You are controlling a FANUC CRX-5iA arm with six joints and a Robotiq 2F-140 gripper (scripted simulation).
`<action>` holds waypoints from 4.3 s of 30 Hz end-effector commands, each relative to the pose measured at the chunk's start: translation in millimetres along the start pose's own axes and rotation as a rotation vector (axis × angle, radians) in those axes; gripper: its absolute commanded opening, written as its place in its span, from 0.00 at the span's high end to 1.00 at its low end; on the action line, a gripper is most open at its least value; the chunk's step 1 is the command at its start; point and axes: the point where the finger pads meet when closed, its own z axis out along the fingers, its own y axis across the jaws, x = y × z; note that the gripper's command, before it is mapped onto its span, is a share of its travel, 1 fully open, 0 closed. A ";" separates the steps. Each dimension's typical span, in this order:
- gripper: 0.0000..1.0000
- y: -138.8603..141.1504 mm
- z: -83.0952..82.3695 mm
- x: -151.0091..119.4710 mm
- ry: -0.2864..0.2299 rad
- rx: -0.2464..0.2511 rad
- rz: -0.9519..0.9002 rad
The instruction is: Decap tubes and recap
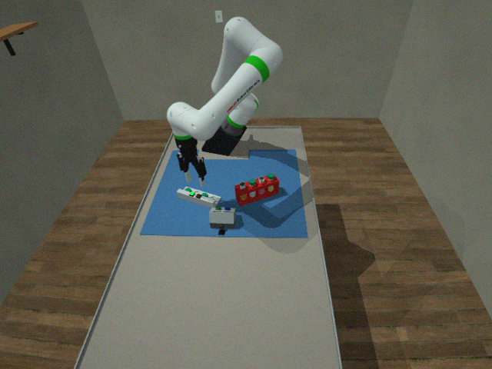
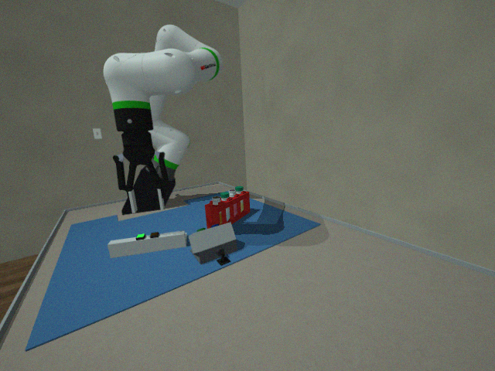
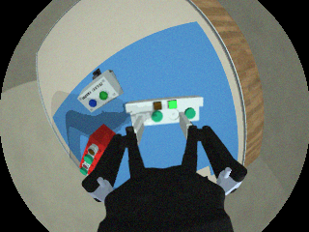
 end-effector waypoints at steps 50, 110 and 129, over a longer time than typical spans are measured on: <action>0.71 -12.8 101.0 -28.2 0.001 0.000 0.000; 1.00 -12.8 20.0 -28.7 0.001 0.000 0.000; 1.00 -50.4 -29.5 -46.8 0.001 0.000 0.320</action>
